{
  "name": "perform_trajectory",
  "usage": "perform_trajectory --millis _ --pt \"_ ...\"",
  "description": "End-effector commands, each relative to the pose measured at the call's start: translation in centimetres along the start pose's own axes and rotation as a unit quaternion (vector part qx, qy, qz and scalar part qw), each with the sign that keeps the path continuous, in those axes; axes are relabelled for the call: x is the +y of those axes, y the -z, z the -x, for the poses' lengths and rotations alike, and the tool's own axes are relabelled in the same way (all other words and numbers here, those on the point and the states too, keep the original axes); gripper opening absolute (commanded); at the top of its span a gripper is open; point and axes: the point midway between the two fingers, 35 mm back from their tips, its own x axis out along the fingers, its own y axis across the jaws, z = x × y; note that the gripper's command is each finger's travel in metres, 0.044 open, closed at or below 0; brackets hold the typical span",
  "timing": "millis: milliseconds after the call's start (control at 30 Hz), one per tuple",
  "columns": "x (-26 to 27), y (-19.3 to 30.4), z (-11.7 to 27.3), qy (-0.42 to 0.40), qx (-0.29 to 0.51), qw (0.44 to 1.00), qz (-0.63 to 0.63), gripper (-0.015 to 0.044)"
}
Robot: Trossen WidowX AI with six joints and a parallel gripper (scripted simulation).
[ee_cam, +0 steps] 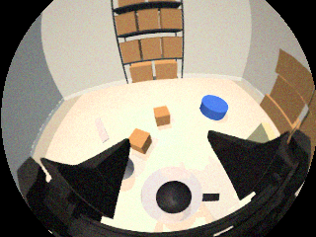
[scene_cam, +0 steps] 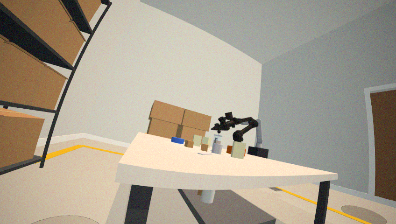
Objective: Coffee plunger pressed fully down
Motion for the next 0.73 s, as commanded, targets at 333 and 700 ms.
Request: perform_trajectory --millis 333,700 --pt "0.3 -4.2 7.8 -0.003 0.016 1.0 0.005 0.044" --pt "0.3 -4.1 7.7 -0.003 0.016 1.0 0.005 0.044"
